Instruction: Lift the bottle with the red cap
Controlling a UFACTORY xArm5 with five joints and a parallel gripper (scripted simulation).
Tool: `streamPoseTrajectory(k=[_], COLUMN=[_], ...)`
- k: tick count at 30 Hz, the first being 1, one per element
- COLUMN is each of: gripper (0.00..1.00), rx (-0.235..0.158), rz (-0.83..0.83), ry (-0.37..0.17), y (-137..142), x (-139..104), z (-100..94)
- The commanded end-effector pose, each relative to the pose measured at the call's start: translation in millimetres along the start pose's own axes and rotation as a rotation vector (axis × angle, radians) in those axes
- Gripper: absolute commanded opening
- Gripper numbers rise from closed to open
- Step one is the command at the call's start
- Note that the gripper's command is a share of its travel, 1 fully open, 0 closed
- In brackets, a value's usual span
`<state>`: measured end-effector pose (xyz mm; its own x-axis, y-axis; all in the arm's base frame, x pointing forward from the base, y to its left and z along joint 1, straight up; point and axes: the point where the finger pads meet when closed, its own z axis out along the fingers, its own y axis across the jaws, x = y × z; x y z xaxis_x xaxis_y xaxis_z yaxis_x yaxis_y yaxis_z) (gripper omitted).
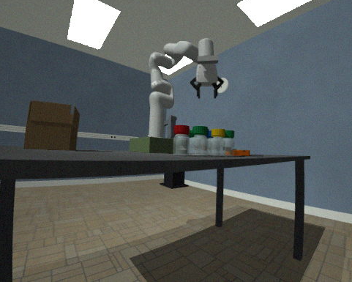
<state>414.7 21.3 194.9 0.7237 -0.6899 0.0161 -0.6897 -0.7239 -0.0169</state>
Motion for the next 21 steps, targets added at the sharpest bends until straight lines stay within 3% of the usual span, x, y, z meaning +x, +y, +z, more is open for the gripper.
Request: streamPoseTrajectory(k=[1,9,21], gripper=[0.79,0.79,0.79], rx=[-0.019,-0.032,-0.028], rz=[0.069,0.112,0.094], ry=[-0.019,-0.032,-0.025], y=[29,46,38], x=[4,4,4], z=[-10.9,-15.3,-12.8])
